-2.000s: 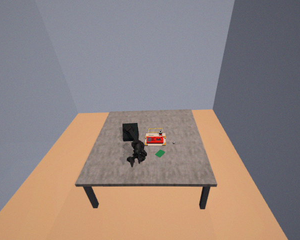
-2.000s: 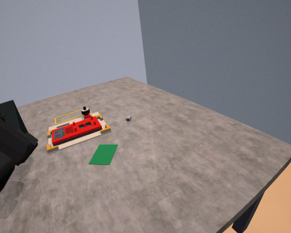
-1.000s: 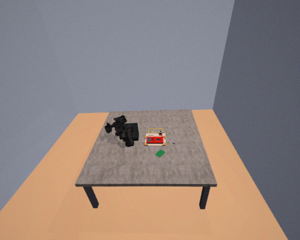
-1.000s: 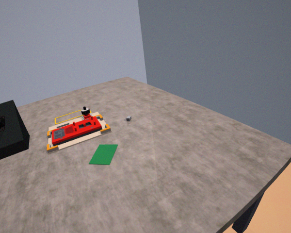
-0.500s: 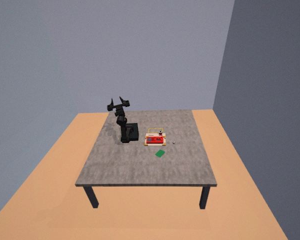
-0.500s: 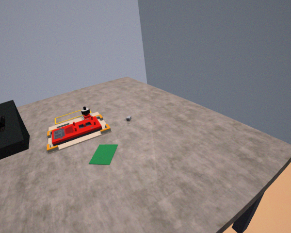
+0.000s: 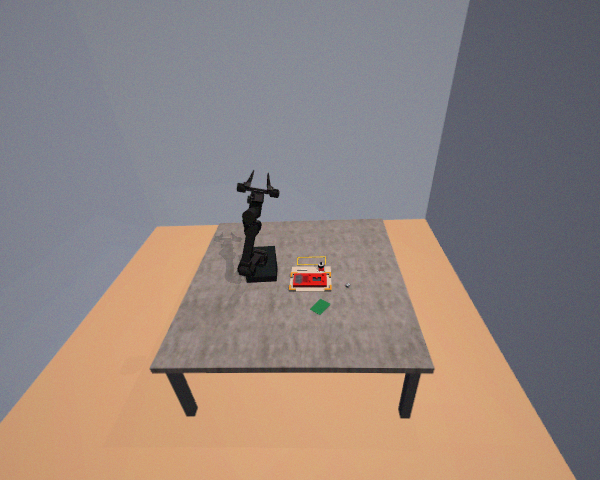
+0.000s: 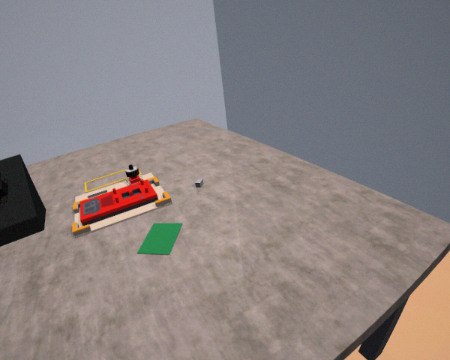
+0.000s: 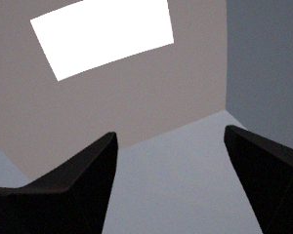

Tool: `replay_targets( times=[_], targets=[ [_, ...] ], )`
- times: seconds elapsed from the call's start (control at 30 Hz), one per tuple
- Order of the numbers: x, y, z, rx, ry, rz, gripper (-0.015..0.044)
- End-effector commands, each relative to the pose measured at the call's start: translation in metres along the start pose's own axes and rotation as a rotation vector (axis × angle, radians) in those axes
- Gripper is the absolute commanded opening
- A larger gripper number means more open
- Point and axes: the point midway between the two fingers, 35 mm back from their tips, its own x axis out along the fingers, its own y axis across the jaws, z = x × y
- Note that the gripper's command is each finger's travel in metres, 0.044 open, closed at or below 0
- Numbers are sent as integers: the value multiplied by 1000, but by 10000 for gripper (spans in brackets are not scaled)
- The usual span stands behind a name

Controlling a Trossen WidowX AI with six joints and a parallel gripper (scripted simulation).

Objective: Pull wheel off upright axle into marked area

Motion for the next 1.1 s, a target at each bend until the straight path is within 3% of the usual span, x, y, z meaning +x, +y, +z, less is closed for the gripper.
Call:
replay_targets(
  times=[0.0, 0.23, 0.53, 0.8, 1.07],
  targets=[
    [3, -28, -25, 15, 83, -71, 300],
    [16, -112, -94, 0, 277, -343, 300],
    [-11, -222, -170, -4, 509, -668, 300],
    [-68, -316, -225, -23, 730, -988, 300],
    [-154, -393, -265, -24, 958, -1339, 300]
  ],
)
